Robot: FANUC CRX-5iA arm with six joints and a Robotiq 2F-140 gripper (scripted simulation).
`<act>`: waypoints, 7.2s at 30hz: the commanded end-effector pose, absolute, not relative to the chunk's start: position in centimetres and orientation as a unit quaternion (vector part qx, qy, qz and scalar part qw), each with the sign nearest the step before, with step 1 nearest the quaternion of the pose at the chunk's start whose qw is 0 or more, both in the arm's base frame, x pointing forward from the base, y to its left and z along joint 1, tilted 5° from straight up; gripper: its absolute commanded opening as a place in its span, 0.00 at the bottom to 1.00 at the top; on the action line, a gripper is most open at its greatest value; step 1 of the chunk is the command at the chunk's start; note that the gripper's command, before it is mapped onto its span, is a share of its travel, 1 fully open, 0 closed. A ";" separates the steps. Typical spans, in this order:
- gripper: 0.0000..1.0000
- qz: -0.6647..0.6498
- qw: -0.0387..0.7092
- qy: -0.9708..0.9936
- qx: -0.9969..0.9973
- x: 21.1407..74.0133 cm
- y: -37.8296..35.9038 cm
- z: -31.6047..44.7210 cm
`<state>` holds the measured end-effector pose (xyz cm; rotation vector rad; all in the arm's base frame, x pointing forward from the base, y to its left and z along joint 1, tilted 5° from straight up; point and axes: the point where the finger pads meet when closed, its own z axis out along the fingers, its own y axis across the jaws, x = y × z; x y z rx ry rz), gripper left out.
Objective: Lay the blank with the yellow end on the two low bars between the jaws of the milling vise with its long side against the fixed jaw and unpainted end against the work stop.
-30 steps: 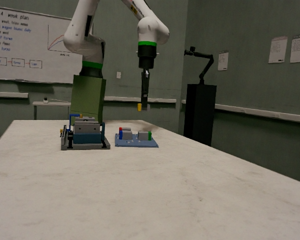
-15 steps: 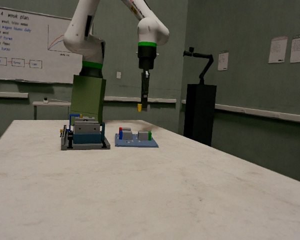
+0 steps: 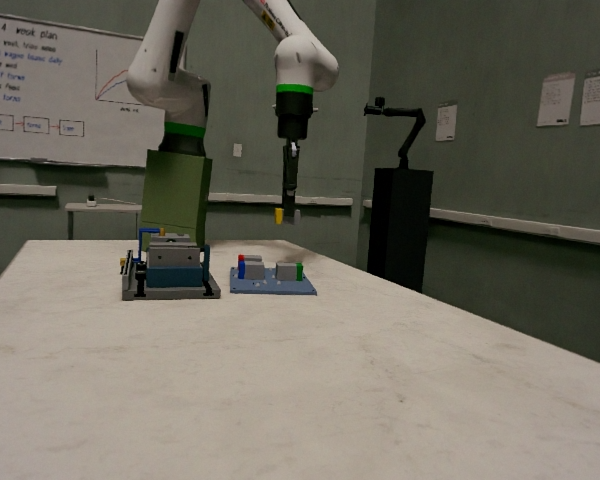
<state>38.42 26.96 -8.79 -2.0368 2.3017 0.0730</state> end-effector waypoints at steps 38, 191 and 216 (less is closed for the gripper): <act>0.10 0.021 0.036 0.689 -0.724 40.9 22.7 -9.4; 0.10 0.020 0.036 0.689 -0.724 54.5 -2.1 -11.7; 0.10 0.020 0.036 0.689 -0.724 54.4 -1.7 -13.3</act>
